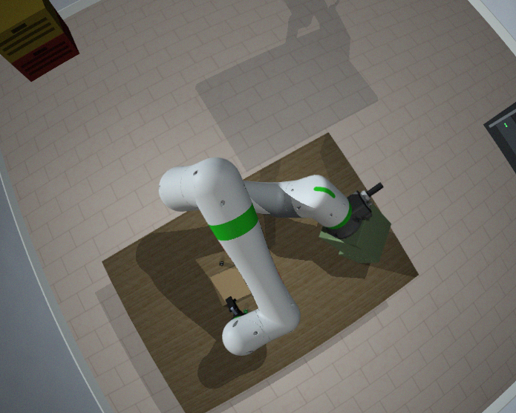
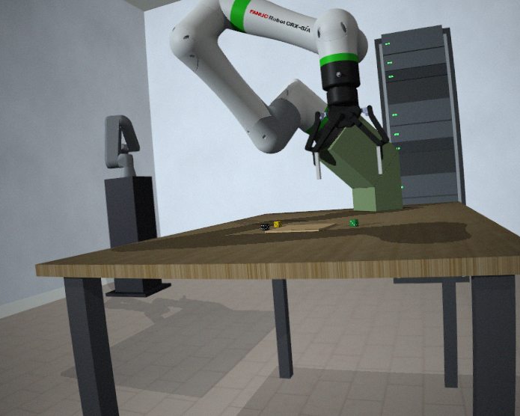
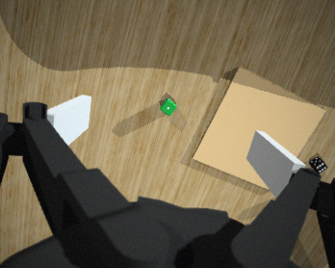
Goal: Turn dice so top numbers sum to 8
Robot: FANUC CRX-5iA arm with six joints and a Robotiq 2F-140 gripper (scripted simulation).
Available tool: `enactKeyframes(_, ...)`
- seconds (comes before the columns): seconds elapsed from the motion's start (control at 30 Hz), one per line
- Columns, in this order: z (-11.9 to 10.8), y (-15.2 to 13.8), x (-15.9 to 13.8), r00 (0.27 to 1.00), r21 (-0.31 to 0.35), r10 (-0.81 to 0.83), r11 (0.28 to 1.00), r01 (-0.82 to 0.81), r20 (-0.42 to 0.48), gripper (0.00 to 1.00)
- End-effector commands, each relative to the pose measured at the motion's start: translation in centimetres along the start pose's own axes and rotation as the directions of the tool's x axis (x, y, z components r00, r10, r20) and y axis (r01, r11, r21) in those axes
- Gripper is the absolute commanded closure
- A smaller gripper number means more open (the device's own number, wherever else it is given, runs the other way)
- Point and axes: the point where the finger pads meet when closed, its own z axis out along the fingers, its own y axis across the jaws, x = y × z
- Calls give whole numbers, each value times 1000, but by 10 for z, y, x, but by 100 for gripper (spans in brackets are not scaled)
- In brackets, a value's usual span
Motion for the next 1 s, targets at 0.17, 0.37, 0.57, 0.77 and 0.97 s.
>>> enactKeyframes(0.17, 3, 0, -1, 953, -2, 304, 953, -304, -14, 0)
enactKeyframes(0.37, 5, -1, -1, 885, 1, 465, 885, -465, -14, 0)
enactKeyframes(0.57, 7, -1, -2, 787, 3, 617, 787, -617, -14, 0)
enactKeyframes(0.77, 8, -1, -2, 668, 6, 744, 668, -744, -13, 0)
enactKeyframes(0.97, 10, -1, -2, 531, 8, 848, 531, -848, -12, 0)
